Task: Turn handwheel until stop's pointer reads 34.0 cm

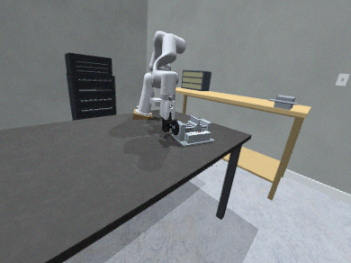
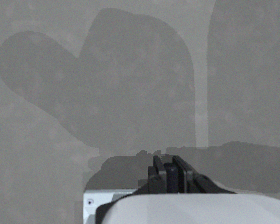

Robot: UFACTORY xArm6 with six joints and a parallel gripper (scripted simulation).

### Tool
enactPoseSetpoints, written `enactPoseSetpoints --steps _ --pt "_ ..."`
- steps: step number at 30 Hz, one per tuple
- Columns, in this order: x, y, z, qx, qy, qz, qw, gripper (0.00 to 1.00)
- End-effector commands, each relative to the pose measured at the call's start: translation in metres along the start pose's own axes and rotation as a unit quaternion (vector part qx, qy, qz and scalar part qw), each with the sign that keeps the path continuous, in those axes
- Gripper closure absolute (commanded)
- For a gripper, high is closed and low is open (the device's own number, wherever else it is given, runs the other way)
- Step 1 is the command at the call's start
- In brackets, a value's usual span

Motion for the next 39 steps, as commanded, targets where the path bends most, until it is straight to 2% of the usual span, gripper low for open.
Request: enactPoseSetpoints --steps 1,16,27,39 --pt "0.009 0.001 0.000 0.000 0.000 0.001 1.000 0.94" --pt "0.035 -0.017 0.001 0.000 0.000 0.001 1.000 0.94" --pt "0.037 -0.033 0.002 0.000 0.000 0.001 1.000 0.94" --pt "0.027 -0.050 0.003 0.000 0.000 0.001 1.000 0.94"
Point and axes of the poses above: the point where the finger pads meet when closed, its own x axis back along the fingers, its own y axis across the jaws, z = x × y, the point moved 10 cm from there along x, back along the fingers, and after that the axes turned 3 degrees about x, right-handed, at the moved point
